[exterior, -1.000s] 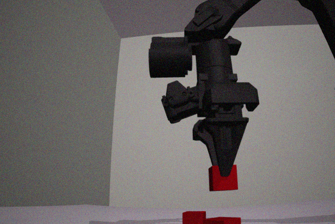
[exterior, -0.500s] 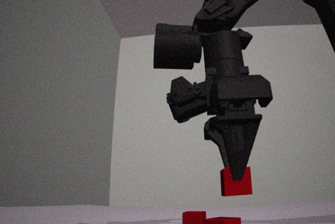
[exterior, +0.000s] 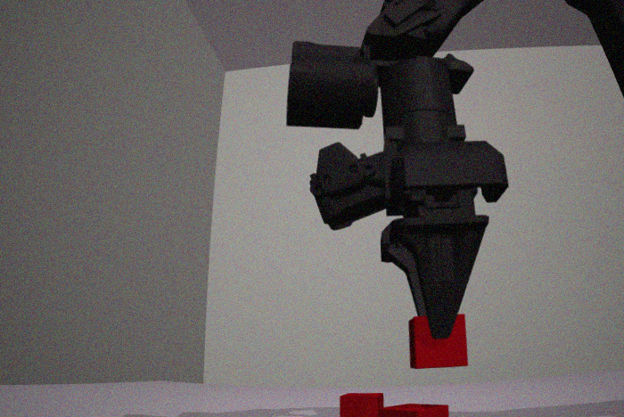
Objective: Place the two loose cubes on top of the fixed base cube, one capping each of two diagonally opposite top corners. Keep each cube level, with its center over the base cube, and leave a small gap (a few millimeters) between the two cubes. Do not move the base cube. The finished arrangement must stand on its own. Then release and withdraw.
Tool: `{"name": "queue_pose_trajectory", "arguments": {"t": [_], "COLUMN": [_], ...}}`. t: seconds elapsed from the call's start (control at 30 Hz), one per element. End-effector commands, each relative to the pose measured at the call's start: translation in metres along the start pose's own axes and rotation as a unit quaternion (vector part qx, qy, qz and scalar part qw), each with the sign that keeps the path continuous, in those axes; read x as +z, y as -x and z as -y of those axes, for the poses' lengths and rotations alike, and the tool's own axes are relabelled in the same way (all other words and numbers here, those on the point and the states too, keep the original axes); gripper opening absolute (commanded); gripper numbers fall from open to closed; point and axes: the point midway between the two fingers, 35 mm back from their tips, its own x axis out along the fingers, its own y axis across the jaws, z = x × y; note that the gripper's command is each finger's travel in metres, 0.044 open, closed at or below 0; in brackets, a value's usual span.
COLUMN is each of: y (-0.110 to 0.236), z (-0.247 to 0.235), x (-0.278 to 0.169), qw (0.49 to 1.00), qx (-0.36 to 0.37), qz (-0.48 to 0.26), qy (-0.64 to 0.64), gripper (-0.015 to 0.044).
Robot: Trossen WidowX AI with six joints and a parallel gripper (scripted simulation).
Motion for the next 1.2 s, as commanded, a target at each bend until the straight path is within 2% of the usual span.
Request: {"name": "queue_pose_trajectory", "arguments": {"t": [0.0, 0.2, 1.07, 1.17], "y": [-0.011, -0.023, -0.024, -0.024], "z": [0.001, 0.001, 0.001, 0.001], "x": [-0.001, -0.001, -0.001, -0.001], "qw": [1.0, 1.0, 1.0, 1.0], "qx": [-0.003, -0.003, -0.003, -0.003], "qz": [-0.002, -0.003, -0.003, -0.003], "qy": [-0.003, -0.004, -0.004, -0.004], "gripper": [0.0105, 0.0105, 0.0105, 0.0184]}}
